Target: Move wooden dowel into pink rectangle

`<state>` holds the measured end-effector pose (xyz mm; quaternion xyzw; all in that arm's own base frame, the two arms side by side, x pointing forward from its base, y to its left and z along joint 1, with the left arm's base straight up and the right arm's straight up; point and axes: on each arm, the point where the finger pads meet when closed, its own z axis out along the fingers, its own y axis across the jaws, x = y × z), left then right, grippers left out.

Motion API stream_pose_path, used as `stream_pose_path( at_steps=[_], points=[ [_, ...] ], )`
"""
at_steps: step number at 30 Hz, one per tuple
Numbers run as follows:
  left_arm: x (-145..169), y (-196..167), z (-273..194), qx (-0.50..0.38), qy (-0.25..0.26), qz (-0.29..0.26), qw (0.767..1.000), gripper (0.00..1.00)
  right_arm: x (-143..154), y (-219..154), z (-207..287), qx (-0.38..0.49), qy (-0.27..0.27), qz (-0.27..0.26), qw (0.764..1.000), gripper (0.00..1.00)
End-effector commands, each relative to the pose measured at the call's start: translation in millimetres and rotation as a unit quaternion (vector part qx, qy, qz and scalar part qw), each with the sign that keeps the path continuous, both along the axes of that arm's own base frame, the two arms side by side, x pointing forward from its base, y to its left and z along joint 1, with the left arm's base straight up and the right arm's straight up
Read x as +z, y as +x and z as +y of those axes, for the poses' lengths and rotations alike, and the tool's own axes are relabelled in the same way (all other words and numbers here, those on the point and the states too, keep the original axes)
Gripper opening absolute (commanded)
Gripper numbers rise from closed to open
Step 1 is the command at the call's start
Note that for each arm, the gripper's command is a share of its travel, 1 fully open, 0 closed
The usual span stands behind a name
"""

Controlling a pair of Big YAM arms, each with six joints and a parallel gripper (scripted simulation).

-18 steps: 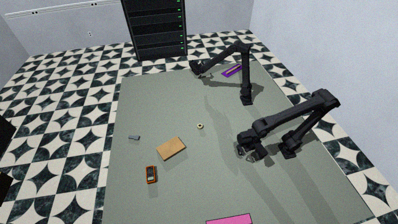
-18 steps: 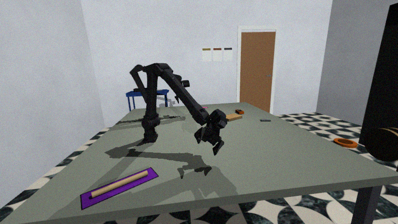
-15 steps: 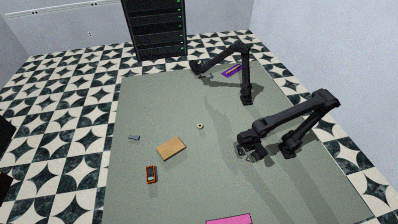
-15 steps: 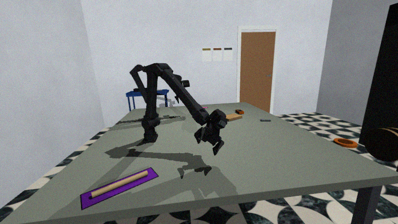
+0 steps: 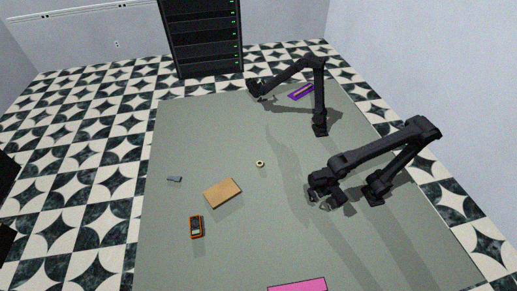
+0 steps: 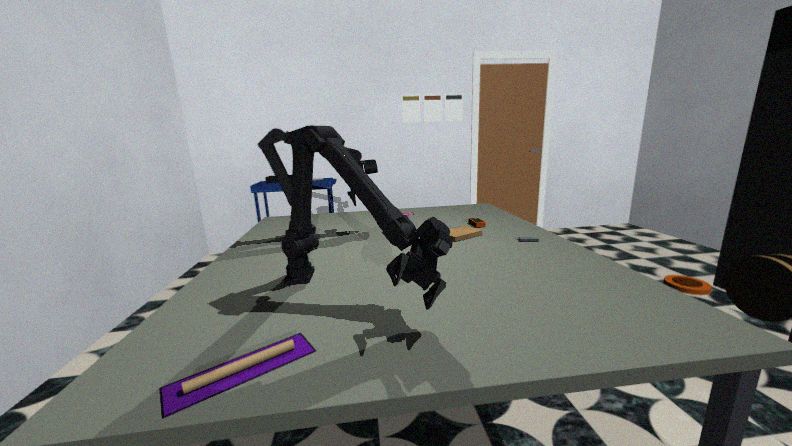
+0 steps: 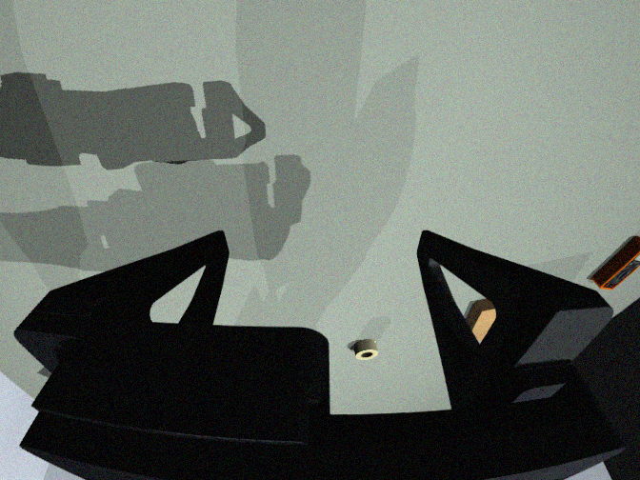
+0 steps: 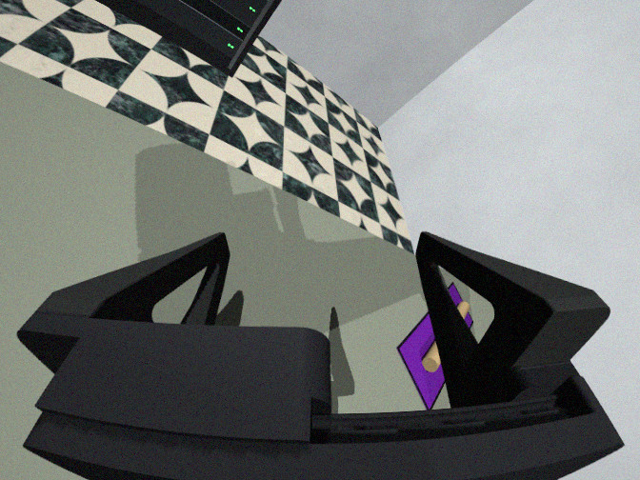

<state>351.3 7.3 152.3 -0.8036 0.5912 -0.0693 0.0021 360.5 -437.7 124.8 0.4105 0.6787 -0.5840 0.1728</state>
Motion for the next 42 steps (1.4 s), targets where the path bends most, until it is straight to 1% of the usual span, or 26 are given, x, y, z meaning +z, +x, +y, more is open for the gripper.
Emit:
stream_pose_path(
  at_steps=[1,17,20,25,27,31,34,36,39,42],
  points=[
    [19.0,14.8,1.3,-0.001,0.003,-0.026,1.000,1.00,11.8,8.0,-5.6,-0.001,-0.010,-0.014,1.000,0.38],
    [17.5,14.1,1.2,-0.001,0.003,-0.024,1.000,1.00,13.5,8.4,-5.9,-0.001,-0.011,-0.016,1.000,0.38],
    [36.3,28.4,-1.1,-0.021,0.009,-0.058,0.998,1.00,18.1,4.7,-21.5,-0.013,-0.011,-0.028,0.999,0.38],
    [42.7,39.1,-3.5,-0.064,0.018,-0.086,0.994,1.00,6.5,-5.8,-35.5,-0.025,0.004,-0.036,0.999,0.38],
    [40.0,44.9,0.9,-0.077,0.022,-0.091,0.993,1.00,1.9,-10.8,-41.4,-0.029,0.013,-0.041,0.999,0.38],
    [54.4,56.5,-4.0,-0.120,0.036,-0.130,0.984,1.00,-2.9,-22.3,-55.7,-0.040,0.029,-0.056,0.997,0.38],
    [52.0,59.6,-0.2,-0.124,0.039,-0.132,0.983,1.00,-1.4,-26.0,-59.4,-0.043,0.032,-0.061,0.997,0.38],
    [53.3,66.0,9.4,-0.130,0.048,-0.142,0.980,1.00,-7.3,-32.4,-65.7,-0.047,0.043,-0.064,0.996,0.38],
    [70.5,74.9,0.7,-0.168,0.061,-0.178,0.968,1.00,-11.7,-46.4,-77.8,-0.060,0.057,-0.077,0.994,0.38],
    [80.3,84.8,-3.9,-0.201,0.076,-0.203,0.955,1.00,-16.5,-60.7,-89.0,-0.073,0.072,-0.090,0.991,0.38]
  ],
)
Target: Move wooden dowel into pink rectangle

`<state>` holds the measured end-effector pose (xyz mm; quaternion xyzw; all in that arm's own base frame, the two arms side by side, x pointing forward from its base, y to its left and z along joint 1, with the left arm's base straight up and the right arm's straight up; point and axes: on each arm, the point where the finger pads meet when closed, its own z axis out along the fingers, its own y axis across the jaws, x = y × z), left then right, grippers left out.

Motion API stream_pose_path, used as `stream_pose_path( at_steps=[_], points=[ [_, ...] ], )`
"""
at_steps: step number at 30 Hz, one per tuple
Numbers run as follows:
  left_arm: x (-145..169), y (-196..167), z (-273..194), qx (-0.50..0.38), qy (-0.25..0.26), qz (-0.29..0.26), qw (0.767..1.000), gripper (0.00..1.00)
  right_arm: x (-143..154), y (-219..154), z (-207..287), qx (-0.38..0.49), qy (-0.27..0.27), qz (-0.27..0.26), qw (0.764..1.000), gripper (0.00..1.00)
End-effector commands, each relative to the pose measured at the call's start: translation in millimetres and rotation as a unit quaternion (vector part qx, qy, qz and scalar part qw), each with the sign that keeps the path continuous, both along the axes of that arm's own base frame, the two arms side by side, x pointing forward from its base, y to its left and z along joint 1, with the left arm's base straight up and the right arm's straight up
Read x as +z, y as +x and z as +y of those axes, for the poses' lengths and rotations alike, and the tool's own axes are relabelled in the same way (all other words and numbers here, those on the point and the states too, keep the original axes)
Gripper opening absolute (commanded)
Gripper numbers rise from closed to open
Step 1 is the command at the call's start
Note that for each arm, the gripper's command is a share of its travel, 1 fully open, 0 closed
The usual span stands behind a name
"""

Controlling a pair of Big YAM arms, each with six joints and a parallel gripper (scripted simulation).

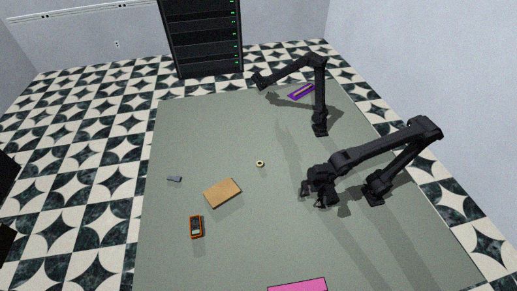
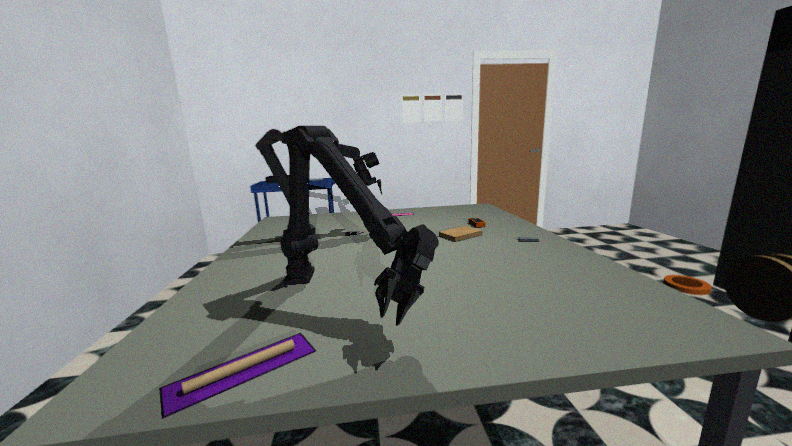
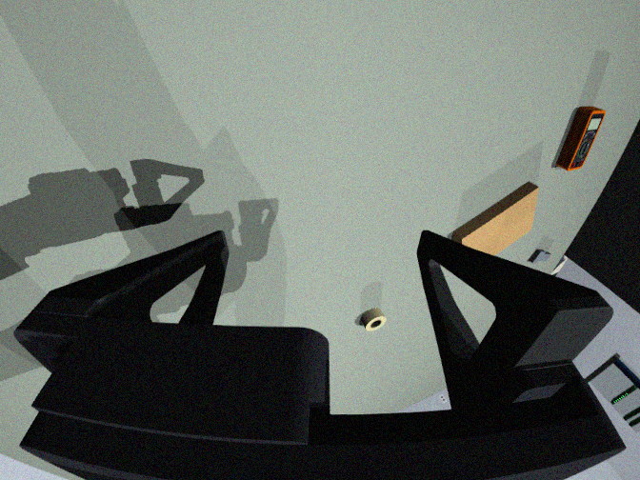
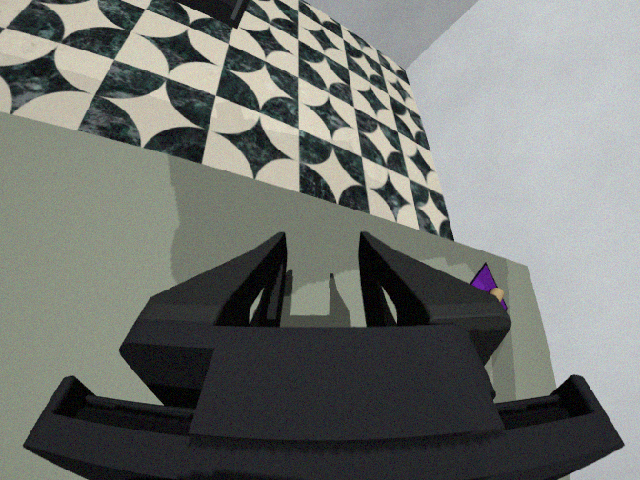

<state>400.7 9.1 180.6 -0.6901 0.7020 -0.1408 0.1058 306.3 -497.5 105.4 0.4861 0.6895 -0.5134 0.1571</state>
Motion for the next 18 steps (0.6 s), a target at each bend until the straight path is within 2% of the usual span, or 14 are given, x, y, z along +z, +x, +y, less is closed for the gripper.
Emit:
stream_pose_path(
  at_steps=[1,6,11,14,18],
  points=[
    [53.0,38.6,-5.8,-0.065,0.028,-0.086,0.994,1.00,1.6,-11.3,-32.6,-0.036,0.004,-0.032,0.999,0.38],
    [72.5,54.3,-6.4,-0.114,0.060,-0.135,0.982,1.00,-7.0,-37.6,-49.9,-0.063,0.032,-0.058,0.996,0.38],
    [70.8,67.0,7.9,-0.128,0.081,-0.146,0.978,1.00,-11.8,-54.0,-57.9,-0.078,0.050,-0.073,0.993,0.38],
    [99.0,72.8,-3.3,-0.168,0.107,-0.192,0.961,1.00,-16.3,-74.0,-66.6,-0.099,0.068,-0.092,0.988,0.38],
    [115.8,84.1,-5.7,-0.204,0.139,-0.226,0.942,1.00,-21.7,-98.4,-75.4,-0.126,0.091,-0.117,0.981,0.38]
  ],
)
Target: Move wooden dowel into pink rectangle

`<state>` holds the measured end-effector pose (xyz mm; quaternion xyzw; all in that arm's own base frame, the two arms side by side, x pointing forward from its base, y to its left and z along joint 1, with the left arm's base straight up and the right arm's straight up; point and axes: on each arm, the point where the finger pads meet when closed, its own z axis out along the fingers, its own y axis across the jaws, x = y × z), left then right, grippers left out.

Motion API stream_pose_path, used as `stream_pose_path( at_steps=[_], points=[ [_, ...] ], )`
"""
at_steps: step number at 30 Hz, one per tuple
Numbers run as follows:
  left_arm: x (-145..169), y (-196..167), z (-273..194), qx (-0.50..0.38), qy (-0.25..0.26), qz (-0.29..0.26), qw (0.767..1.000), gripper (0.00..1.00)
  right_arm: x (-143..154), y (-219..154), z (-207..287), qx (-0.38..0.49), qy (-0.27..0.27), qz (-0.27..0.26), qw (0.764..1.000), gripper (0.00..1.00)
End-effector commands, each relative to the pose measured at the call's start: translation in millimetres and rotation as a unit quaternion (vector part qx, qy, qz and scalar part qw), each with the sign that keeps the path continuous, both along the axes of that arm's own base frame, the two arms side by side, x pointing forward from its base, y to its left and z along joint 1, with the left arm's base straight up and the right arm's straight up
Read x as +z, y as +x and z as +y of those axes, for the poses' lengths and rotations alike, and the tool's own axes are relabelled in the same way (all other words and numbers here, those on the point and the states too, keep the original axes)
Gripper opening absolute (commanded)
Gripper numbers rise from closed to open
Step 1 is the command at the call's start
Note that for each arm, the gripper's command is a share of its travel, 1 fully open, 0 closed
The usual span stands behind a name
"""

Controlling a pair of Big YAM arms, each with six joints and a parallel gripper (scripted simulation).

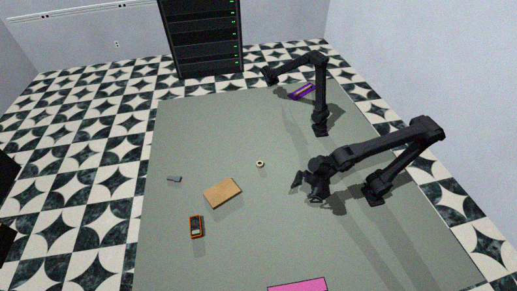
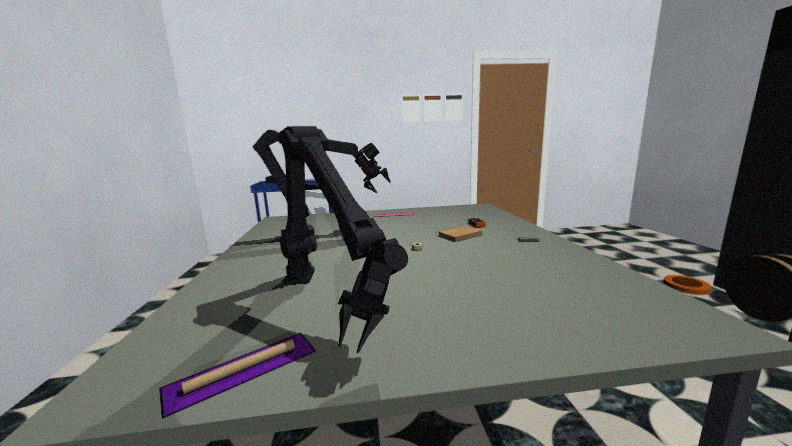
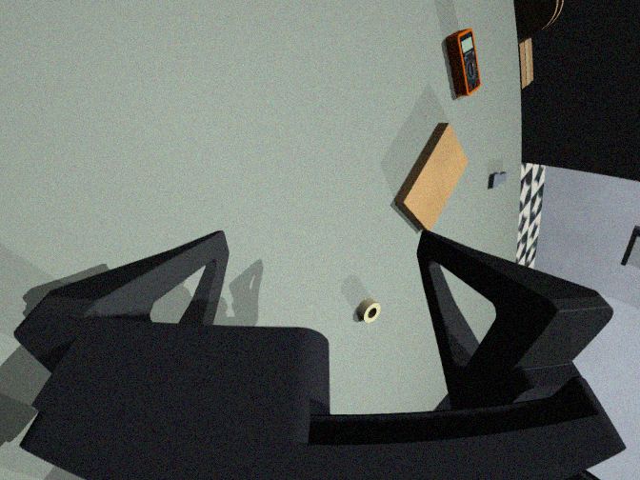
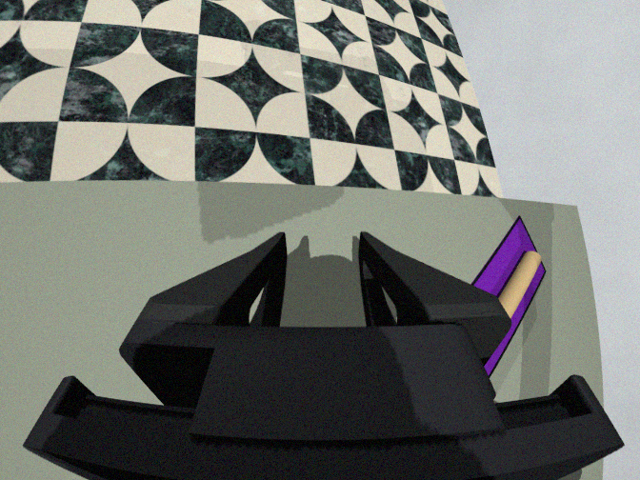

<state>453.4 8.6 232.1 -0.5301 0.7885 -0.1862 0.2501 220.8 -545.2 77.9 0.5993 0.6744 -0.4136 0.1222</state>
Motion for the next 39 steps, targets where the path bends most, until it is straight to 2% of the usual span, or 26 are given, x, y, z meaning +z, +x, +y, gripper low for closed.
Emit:
stream_pose_path(
  at_steps=[1,3,5,7,10,15,19,22,24,26,30,35,39],
  points=[
    [63.9,35.4,-0.4,-0.055,0.046,-0.088,0.993,1.00,4.6,-19.2,-29.7,-0.049,0.002,-0.034,0.998,0.38],
    [68.3,41.7,-3.2,-0.073,0.062,-0.102,0.990,1.00,2.5,-30.7,-33.2,-0.063,0.013,-0.047,0.997,0.38],
    [87.8,42.8,-8.3,-0.093,0.081,-0.132,0.984,1.00,0.3,-44.0,-36.6,-0.079,0.025,-0.060,0.995,0.38],
    [87.8,42.8,-8.3,-0.093,0.081,-0.132,0.984,1.00,0.3,-44.0,-36.6,-0.079,0.025,-0.060,0.995,0.38],
    [98.4,50.7,6.9,-0.100,0.111,-0.153,0.977,1.00,-3.7,-61.9,-39.0,-0.101,0.043,-0.079,0.991,0.38],
    [131.2,58.1,-9.3,-0.148,0.161,-0.207,0.954,1.00,-8.2,-96.2,-42.1,-0.147,0.071,-0.114,0.980,0.38],
    [137.1,70.6,0.4,-0.163,0.200,-0.225,0.939,1.00,-10.8,-120.9,-42.6,-0.183,0.092,-0.143,0.968,0.38],
    [165.2,68.0,-11.3,-0.185,0.231,-0.262,0.918,1.00,-12.3,-140.2,-42.0,-0.211,0.107,-0.164,0.958,0.38],
    [165.2,68.0,-11.3,-0.185,0.231,-0.262,0.918,1.00,-12.3,-140.2,-42.0,-0.211,0.107,-0.164,0.958,0.38],
    [174.1,71.8,-1.1,-0.185,0.255,-0.273,0.909,1.00,-13.1,-152.3,-40.7,-0.230,0.116,-0.178,0.950,0.38],
    [204.4,70.7,-12.6,-0.208,0.298,-0.312,0.878,1.00,-15.0,-177.2,-35.6,-0.269,0.137,-0.207,0.931,0.38],
    [223.1,77.7,-8.7,-0.221,0.354,-0.336,0.844,1.00,-14.3,-207.4,-28.4,-0.321,0.159,-0.244,0.901,0.38],
    [255.7,71.1,-15.2,-0.229,0.397,-0.370,0.808,1.00,-12.8,-228.9,-22.1,-0.361,0.174,-0.273,0.875,0.38]
  ],
)
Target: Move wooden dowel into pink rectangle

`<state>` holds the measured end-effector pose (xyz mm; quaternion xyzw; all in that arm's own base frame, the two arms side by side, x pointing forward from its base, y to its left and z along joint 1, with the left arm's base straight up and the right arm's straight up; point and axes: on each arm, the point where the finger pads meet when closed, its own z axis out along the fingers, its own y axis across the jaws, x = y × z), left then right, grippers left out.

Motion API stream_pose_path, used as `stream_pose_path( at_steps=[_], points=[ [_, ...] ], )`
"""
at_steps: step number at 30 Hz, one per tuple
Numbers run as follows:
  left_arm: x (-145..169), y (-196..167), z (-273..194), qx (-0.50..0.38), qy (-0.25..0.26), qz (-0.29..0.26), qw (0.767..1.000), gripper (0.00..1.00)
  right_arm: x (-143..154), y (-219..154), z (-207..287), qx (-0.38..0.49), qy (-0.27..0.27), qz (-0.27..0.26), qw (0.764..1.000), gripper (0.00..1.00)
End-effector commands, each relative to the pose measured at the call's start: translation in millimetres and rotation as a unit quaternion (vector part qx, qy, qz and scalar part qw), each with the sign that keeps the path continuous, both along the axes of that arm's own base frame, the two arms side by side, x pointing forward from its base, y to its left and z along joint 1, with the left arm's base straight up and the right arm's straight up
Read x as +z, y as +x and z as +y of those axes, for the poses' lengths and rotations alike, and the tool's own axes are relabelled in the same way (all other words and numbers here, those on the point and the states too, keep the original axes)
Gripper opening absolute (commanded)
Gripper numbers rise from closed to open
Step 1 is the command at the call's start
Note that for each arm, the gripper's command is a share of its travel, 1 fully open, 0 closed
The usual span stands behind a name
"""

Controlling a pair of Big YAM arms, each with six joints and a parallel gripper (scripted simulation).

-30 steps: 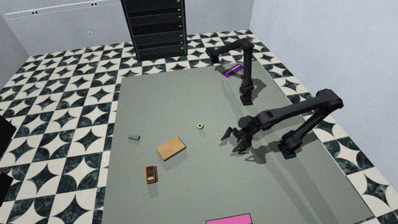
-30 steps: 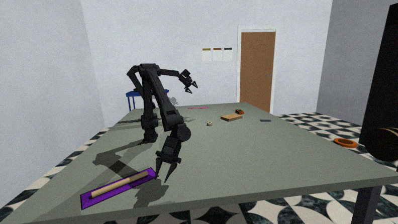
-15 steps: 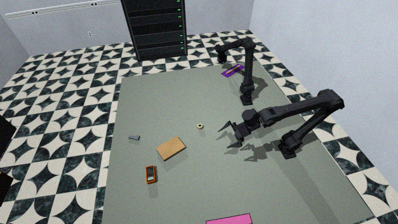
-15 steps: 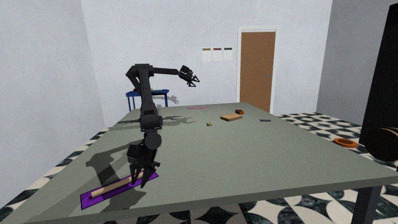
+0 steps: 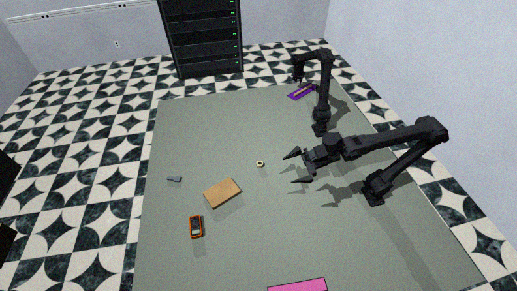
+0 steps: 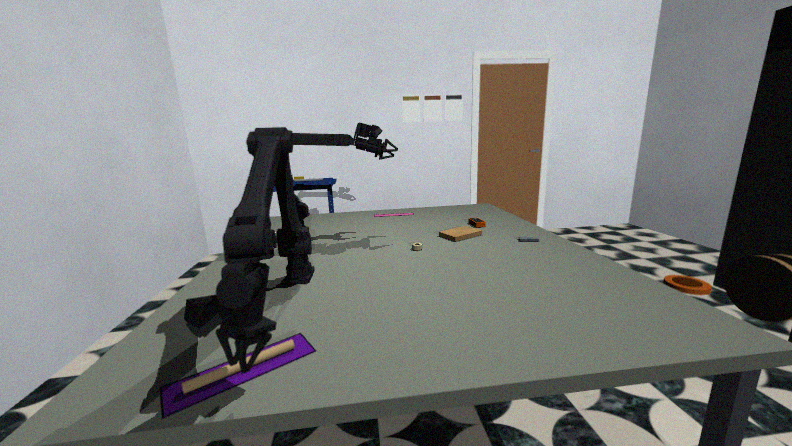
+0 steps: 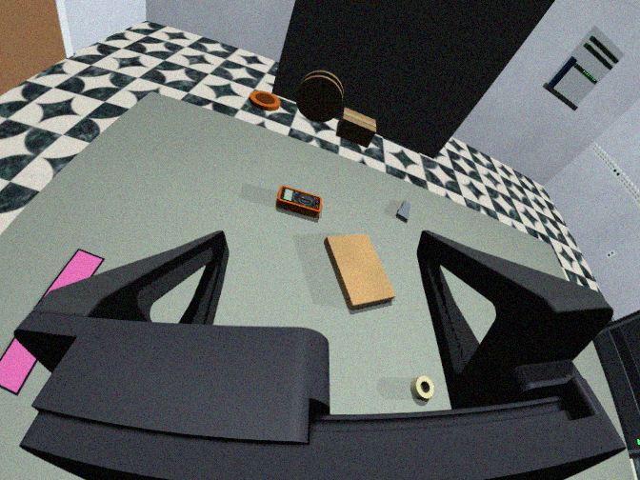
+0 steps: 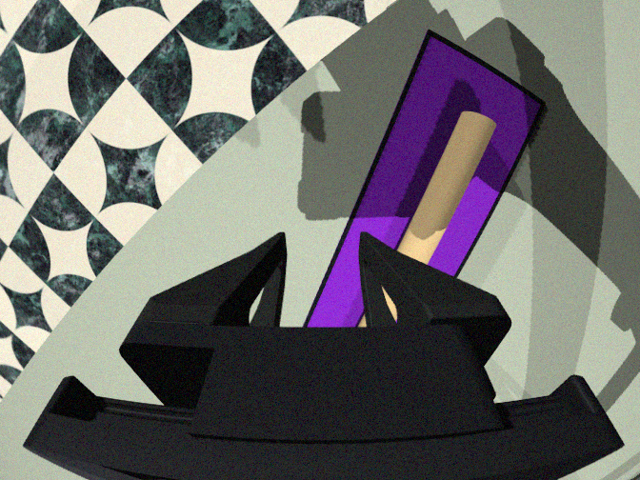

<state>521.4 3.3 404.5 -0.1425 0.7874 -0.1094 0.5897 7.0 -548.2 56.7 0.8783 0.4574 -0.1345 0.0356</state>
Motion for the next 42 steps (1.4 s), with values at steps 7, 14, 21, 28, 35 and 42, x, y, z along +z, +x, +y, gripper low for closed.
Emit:
stream_pose_path(
  at_steps=[7,14,21,28,35,42],
  points=[
    [94.4,12.4,-1.7,-0.022,0.115,-0.116,0.986,1.00,11.0,-40.4,-8.0,-0.106,0.023,-0.052,0.993,0.38],
    [152.9,-8.6,-6.9,-0.021,0.198,-0.197,0.960,1.00,18.9,-78.0,9.6,-0.199,0.057,-0.107,0.973,0.38],
    [141.8,4.5,-7.6,-0.022,0.207,-0.194,0.959,1.00,-12.0,-59.3,23.1,-0.190,0.089,-0.126,0.969,0.38],
    [151.2,-11.4,-11.7,-0.021,0.174,-0.191,0.966,1.00,-16.5,-79.7,29.4,-0.184,0.066,-0.118,0.974,0.38],
    [139.1,-6.3,-11.8,-0.023,0.171,-0.179,0.969,1.00,-33.0,-67.7,32.2,-0.174,0.083,-0.116,0.974,0.38],
    [105.4,-7.9,-8.6,-0.023,0.170,-0.155,0.973,1.00,-28.6,-66.1,29.1,-0.180,0.082,-0.116,0.973,0.38]
  ],
)
